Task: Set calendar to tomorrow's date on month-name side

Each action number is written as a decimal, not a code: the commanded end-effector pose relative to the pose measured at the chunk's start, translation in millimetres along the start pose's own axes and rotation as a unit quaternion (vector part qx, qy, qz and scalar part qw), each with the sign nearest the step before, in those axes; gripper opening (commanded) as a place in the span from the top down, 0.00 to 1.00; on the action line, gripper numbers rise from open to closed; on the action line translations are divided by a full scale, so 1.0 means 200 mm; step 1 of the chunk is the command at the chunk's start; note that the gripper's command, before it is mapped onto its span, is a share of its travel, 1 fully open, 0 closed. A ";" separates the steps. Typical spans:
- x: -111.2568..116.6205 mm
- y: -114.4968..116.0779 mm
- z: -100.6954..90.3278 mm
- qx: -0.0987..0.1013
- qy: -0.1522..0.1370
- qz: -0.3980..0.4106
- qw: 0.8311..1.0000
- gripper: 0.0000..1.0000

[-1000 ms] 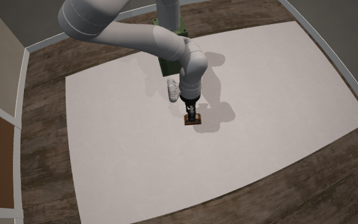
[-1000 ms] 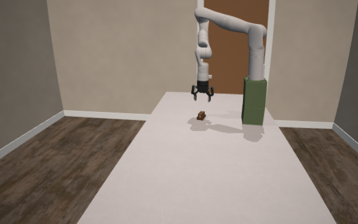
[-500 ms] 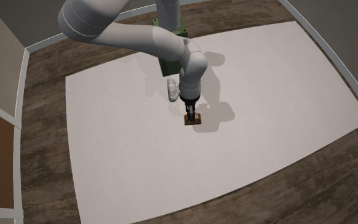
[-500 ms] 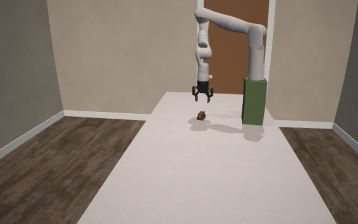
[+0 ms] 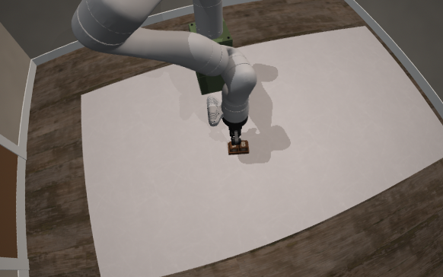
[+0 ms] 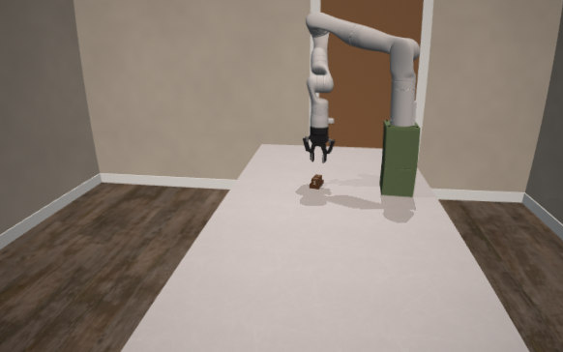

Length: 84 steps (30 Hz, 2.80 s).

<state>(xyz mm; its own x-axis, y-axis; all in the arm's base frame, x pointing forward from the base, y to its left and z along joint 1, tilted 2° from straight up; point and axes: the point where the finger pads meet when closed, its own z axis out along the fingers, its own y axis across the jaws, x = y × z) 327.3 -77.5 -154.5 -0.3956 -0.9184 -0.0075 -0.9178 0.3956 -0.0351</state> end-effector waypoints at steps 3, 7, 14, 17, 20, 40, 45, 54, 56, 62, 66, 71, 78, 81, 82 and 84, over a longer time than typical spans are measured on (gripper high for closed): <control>0.00 0.00 0.00 0.001 0.000 0.000 1.000 0.54; 0.00 0.00 0.00 0.001 0.000 0.000 1.000 0.54; 0.00 0.00 0.00 0.001 0.000 0.000 1.000 0.54; 0.00 0.00 0.00 0.001 0.000 0.000 1.000 0.54; 0.00 0.00 0.00 0.001 0.000 0.000 1.000 0.54; 0.00 0.00 0.05 0.001 0.000 0.000 1.000 0.54; 0.00 0.00 0.09 0.001 0.000 0.000 1.000 0.54; 0.00 0.00 0.16 0.001 0.000 0.000 1.000 0.54; 0.00 0.00 0.17 0.001 0.000 0.000 1.000 0.54; 0.00 0.00 0.21 0.001 0.000 0.000 1.000 0.54; 0.00 0.00 0.23 0.001 0.000 0.000 1.000 0.54; 0.00 0.00 0.25 0.001 0.000 0.000 1.000 0.54; 0.00 0.01 0.26 0.001 0.000 0.000 1.000 0.54; 0.00 0.01 0.26 0.001 0.000 0.000 1.000 0.54; 0.00 0.01 0.26 0.001 0.000 0.000 1.000 0.54; 0.00 0.01 0.26 0.001 0.000 0.000 1.000 0.54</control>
<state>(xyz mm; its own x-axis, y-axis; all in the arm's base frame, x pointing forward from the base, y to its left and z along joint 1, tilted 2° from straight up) 328.0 -77.3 -207.0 -0.3956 -0.9184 -0.0067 -0.9177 0.3956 -0.0358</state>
